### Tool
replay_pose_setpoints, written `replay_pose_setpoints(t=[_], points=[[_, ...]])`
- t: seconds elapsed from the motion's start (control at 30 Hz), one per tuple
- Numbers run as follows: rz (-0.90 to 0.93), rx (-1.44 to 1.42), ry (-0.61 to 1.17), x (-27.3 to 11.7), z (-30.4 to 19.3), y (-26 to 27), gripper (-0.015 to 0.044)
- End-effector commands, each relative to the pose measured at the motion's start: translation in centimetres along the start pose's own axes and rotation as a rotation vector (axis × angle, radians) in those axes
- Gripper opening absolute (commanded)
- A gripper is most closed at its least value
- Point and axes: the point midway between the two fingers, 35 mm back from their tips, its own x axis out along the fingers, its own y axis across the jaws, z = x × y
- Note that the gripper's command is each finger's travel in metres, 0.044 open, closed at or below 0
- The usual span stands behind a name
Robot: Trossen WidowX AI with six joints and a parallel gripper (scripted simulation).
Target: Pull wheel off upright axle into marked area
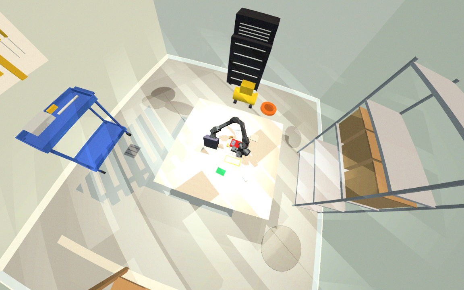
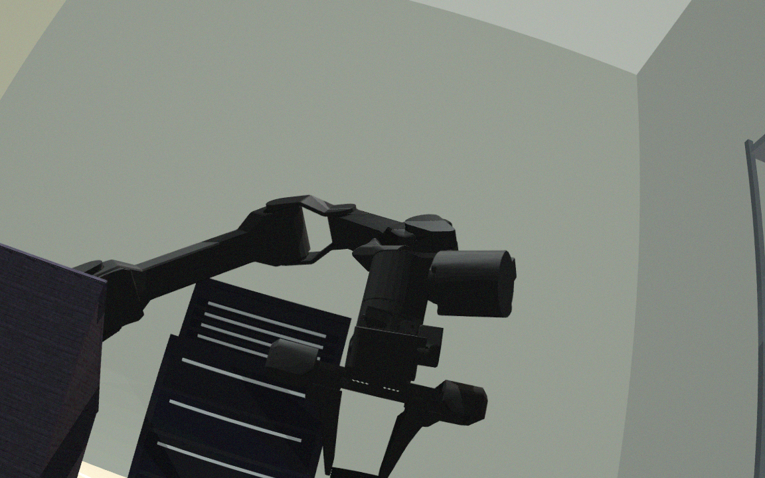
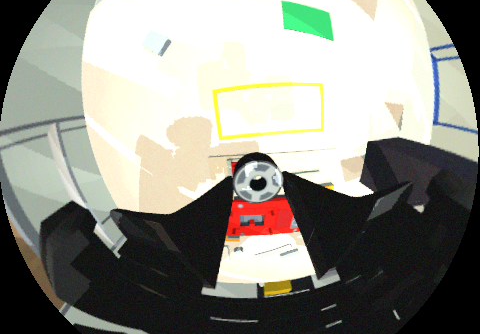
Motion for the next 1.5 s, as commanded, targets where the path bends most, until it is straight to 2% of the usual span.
replay_pose_setpoints(t=[0.0,0.2,0.63,1.07,1.23,1.47], points=[[-0.004,-0.001,-0.002,-0.1,2.7,-1.7,0.0],[-0.007,-0.005,0.002,-0.2,5.8,-4.0,0.0],[-0.007,-0.005,0.003,2.1,5.9,-4.1,0.0],[-0.007,-0.005,0.007,9.9,5.8,-4.1,0.0],[-0.007,-0.005,0.008,10.3,5.7,-4.2,0.0],[-0.015,-0.007,0.005,9.9,5.8,-4.3,0.0184]])
